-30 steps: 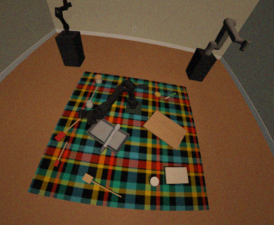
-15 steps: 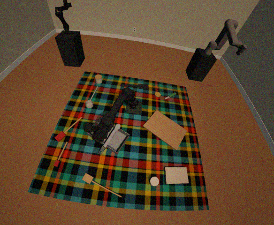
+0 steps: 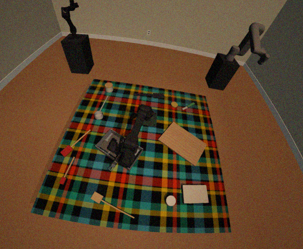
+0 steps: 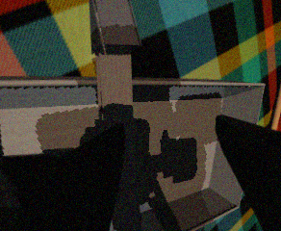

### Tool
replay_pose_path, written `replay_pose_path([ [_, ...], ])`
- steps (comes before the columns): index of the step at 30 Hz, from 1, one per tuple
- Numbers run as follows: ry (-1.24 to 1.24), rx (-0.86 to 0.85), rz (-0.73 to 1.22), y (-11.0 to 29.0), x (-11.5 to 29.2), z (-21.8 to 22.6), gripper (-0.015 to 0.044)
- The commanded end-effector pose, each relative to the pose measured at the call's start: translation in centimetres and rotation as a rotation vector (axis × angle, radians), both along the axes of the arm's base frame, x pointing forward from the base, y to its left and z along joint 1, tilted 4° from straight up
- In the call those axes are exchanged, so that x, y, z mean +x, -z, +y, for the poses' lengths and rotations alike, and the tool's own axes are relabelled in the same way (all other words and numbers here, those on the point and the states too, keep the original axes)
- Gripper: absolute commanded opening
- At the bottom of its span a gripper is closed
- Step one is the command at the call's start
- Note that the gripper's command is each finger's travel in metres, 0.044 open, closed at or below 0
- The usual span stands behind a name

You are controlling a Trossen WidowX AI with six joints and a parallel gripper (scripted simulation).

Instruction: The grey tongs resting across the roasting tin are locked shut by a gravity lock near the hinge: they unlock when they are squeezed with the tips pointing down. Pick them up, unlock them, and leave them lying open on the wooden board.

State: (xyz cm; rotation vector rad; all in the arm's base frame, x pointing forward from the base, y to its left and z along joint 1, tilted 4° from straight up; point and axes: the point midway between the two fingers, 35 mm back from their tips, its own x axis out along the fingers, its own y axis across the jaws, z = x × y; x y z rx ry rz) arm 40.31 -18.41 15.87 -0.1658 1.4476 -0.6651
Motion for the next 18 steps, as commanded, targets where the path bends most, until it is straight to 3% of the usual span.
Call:
replay_pose_path([
  [1,0.005,0.016,0.001,-0.1,0.2,1.1,0.026],
  [6,0.13,0.07,0.036,0.2,-0.4,3.6,0.026],
  [18,0.135,0.072,0.034,0.3,0.0,3.8,0.026],
])
